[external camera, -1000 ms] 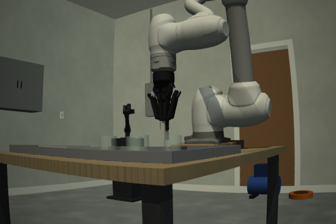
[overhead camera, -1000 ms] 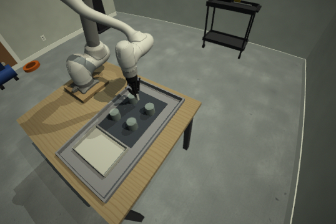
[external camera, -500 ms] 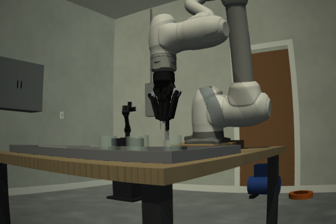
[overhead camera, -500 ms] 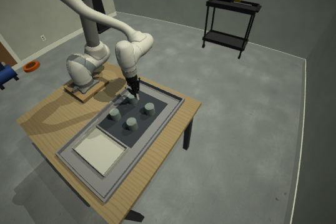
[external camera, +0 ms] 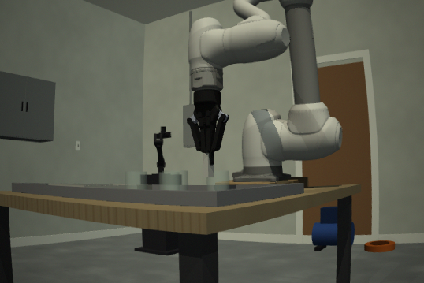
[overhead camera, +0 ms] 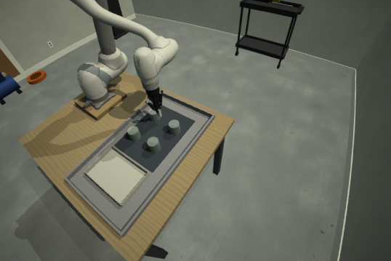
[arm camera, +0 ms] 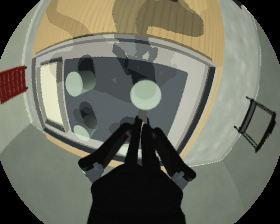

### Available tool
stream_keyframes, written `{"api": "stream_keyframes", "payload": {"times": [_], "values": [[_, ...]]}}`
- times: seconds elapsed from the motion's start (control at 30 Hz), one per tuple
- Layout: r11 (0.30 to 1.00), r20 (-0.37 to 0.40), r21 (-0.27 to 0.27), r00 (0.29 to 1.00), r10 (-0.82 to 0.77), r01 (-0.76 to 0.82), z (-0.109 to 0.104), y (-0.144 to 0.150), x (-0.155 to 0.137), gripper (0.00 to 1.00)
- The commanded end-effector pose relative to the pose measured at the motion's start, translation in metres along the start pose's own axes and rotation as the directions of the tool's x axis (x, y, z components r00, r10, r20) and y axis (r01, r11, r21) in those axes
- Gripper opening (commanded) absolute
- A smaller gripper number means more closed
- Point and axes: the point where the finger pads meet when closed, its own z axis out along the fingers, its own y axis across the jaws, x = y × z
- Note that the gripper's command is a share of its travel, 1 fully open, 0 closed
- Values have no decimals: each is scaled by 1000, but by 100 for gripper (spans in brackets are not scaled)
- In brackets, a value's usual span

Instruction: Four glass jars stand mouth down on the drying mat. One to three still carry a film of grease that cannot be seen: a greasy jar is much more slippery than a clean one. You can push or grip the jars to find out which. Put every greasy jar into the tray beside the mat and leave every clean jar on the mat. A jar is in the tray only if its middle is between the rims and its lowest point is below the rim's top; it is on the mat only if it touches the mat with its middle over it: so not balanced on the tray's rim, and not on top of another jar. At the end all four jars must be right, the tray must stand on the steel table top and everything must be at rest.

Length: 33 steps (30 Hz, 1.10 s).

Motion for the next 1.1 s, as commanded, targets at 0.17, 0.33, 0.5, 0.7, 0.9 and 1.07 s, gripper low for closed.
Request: {"api": "stream_keyframes", "payload": {"times": [0.17, 0.33, 0.5, 0.7, 0.9, 1.07], "values": [[1000, 0, 0, 1000, 0, 0, 0, 0, 1, 0], [1000, 0, 0, 1000, 0, 0, 0, 0, 1, 0], [1000, 0, 0, 1000, 0, 0, 0, 0, 2, 0], [1000, 0, 0, 1000, 0, 0, -1, 0, 3, 0], [1000, 0, 0, 1000, 0, 0, -1, 0, 3, 0], [1000, 0, 0, 1000, 0, 0, -2, 0, 4, 0]]}}
